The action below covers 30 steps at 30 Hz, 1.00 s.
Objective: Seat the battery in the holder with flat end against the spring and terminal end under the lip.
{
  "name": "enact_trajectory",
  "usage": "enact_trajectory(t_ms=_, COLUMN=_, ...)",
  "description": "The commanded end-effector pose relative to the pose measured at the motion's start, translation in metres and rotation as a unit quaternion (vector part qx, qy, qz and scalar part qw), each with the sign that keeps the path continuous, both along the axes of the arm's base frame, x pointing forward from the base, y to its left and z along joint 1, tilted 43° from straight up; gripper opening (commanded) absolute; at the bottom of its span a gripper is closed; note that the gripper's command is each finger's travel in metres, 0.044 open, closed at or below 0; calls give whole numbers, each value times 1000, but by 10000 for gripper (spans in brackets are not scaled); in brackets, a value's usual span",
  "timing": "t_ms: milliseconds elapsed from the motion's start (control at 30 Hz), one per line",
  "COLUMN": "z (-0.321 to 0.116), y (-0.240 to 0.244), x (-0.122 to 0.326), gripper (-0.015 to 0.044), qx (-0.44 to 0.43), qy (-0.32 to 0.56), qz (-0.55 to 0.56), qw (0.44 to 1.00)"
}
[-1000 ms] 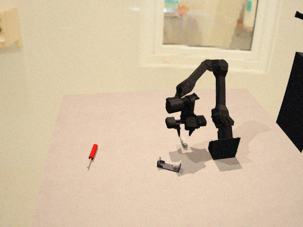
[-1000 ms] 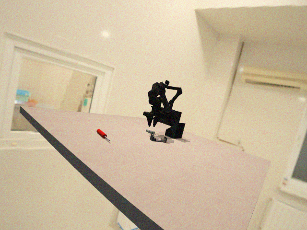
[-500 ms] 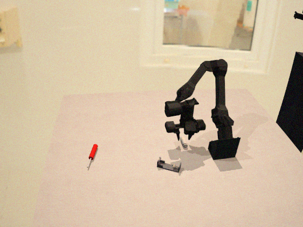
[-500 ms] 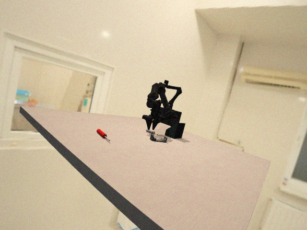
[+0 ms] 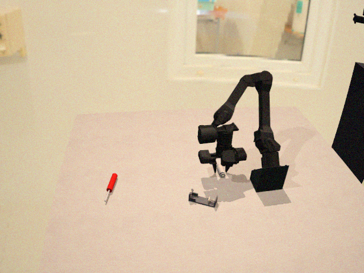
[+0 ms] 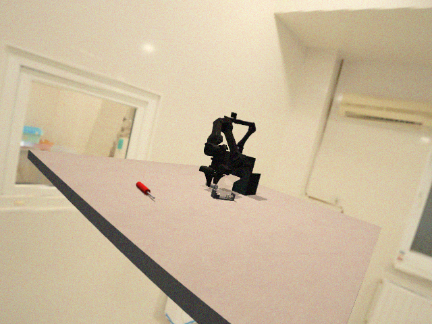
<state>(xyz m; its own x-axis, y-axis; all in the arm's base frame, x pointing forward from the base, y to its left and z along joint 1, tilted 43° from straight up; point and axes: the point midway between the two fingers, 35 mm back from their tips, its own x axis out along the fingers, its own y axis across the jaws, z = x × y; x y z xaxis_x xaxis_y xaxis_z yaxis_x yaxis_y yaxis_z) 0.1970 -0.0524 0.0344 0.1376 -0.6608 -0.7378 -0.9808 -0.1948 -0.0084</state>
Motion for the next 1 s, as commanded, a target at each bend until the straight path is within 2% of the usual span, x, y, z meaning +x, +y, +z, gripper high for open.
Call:
enact_trajectory(t_ms=0, z=-1, y=-1, x=0, gripper=134, qx=-3, qy=1, qz=2, qw=1000)
enact_trajectory(t_ms=33, z=-1, y=-1, x=0, gripper=107, qx=-3, qy=1, qz=2, qw=1000)
enact_trajectory(t_ms=200, z=-1, y=-1, x=0, gripper=76, qx=-3, qy=1, qz=2, qw=1000)
enact_trajectory(t_ms=400, z=2, y=1, x=0, gripper=76, qx=-2, qy=1, qz=2, qw=1000)
enact_trajectory(t_ms=633, z=32, y=30, x=-6, gripper=76, qx=-1, qy=2, qz=2, qw=1000)
enact_trajectory(t_ms=800, z=36, y=33, x=-7, gripper=76, qx=-1, qy=0, qz=0, qw=1000)
enact_trajectory(t_ms=967, z=33, y=43, x=2, gripper=76, qx=15, qy=-52, qz=-59, qw=997)
